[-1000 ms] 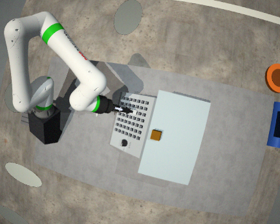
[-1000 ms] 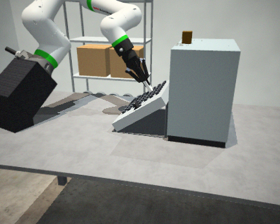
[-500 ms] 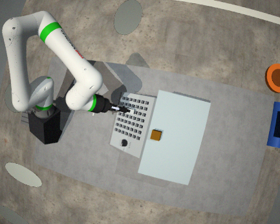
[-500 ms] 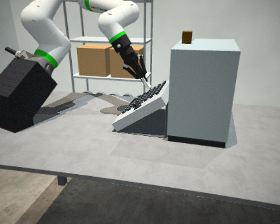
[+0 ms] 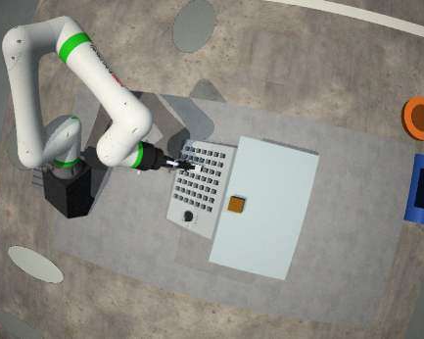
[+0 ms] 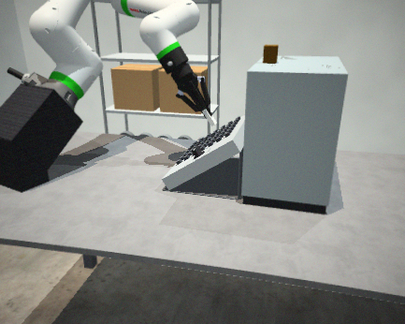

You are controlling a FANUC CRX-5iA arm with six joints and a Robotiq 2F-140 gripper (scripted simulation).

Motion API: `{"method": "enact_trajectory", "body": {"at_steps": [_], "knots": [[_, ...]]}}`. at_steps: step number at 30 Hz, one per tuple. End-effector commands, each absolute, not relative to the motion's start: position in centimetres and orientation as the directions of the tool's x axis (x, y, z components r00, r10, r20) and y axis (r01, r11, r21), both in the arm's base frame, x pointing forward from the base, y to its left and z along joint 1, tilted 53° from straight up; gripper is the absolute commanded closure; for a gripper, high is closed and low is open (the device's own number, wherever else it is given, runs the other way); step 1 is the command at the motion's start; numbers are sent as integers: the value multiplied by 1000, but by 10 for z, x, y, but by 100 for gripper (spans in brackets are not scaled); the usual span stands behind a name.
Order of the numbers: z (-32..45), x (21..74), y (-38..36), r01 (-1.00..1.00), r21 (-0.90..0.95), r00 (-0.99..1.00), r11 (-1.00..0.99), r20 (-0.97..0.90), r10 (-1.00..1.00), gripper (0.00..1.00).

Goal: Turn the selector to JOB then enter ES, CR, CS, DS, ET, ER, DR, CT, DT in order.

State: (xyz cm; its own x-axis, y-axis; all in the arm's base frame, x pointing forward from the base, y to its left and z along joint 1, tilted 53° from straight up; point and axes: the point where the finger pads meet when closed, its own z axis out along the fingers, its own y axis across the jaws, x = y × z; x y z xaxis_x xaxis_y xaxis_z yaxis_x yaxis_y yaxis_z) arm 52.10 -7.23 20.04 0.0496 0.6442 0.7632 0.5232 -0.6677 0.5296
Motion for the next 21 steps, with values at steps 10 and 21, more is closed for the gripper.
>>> {"method": "enact_trajectory", "body": {"at_steps": [10, 21], "knots": [[171, 533, -131, 522, 530, 50, -668, 763, 644, 100], [166, 536, -139, 522, 530, 50, -668, 763, 644, 100]]}}
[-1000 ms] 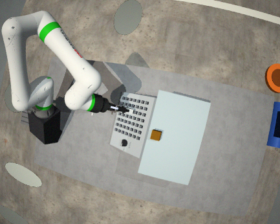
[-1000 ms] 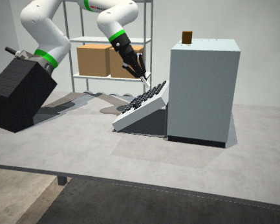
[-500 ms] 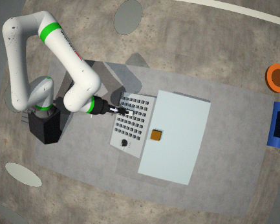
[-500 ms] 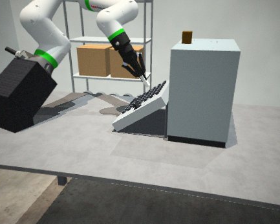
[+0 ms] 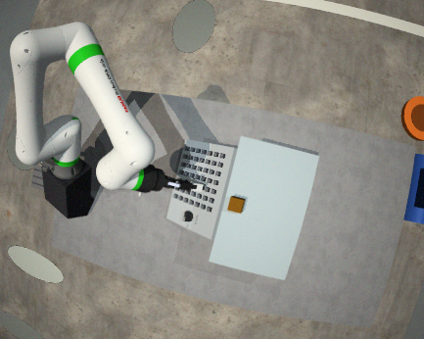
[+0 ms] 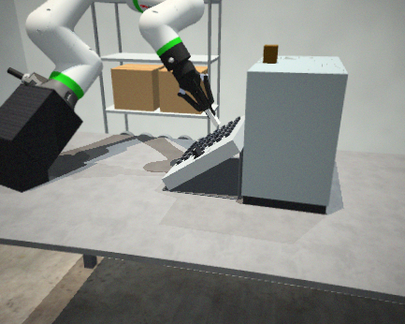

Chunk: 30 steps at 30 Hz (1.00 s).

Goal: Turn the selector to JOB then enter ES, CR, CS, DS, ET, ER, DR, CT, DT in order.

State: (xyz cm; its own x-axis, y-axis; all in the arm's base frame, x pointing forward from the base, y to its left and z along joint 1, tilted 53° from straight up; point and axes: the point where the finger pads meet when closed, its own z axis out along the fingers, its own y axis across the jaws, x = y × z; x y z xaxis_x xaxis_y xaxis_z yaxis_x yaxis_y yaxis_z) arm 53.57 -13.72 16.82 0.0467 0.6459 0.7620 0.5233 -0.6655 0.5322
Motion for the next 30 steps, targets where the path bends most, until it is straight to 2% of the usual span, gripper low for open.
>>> {"method": "enact_trajectory", "body": {"at_steps": [1, 30], "knots": [[166, 537, -138, 522, 530, 50, -668, 763, 644, 100], [159, 554, -131, 522, 530, 50, -668, 763, 644, 100]]}}
